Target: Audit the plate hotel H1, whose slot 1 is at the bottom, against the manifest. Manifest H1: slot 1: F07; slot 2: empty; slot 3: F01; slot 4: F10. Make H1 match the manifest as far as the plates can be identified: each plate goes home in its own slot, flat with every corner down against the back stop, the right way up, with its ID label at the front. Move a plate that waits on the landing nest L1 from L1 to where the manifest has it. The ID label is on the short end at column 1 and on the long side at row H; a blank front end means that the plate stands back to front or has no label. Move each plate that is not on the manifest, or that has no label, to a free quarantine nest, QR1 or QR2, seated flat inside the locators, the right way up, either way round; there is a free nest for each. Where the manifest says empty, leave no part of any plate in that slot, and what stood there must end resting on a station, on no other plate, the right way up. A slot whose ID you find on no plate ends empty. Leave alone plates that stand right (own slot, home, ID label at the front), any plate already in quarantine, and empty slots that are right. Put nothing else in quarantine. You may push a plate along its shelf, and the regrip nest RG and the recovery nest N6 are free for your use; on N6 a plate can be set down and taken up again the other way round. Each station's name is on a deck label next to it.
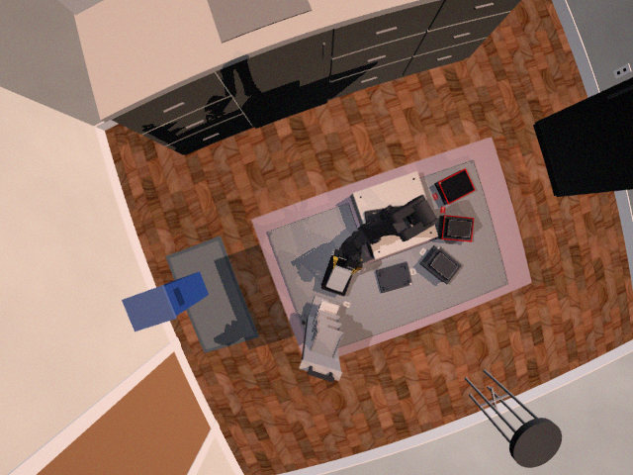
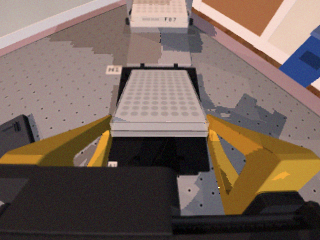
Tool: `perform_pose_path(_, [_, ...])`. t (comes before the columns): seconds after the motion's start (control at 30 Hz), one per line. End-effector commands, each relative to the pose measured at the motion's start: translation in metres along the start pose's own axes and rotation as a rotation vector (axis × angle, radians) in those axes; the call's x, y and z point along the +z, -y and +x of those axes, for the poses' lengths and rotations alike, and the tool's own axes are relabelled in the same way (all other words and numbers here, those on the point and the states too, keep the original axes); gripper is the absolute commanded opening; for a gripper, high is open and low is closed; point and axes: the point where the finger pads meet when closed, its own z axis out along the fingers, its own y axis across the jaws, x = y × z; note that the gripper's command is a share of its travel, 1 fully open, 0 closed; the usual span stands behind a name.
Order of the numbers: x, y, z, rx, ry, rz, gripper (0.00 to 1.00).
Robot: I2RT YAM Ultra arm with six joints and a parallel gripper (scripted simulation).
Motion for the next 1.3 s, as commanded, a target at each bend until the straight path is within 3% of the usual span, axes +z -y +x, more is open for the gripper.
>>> perform_pose_path(0.0, [0.001,0.001,0.002,0.003,-0.008,0.004,0.86])
perform_pose_path(1.27, [0.009,0.000,0.017,0.004,-0.008,0.003,0.86])
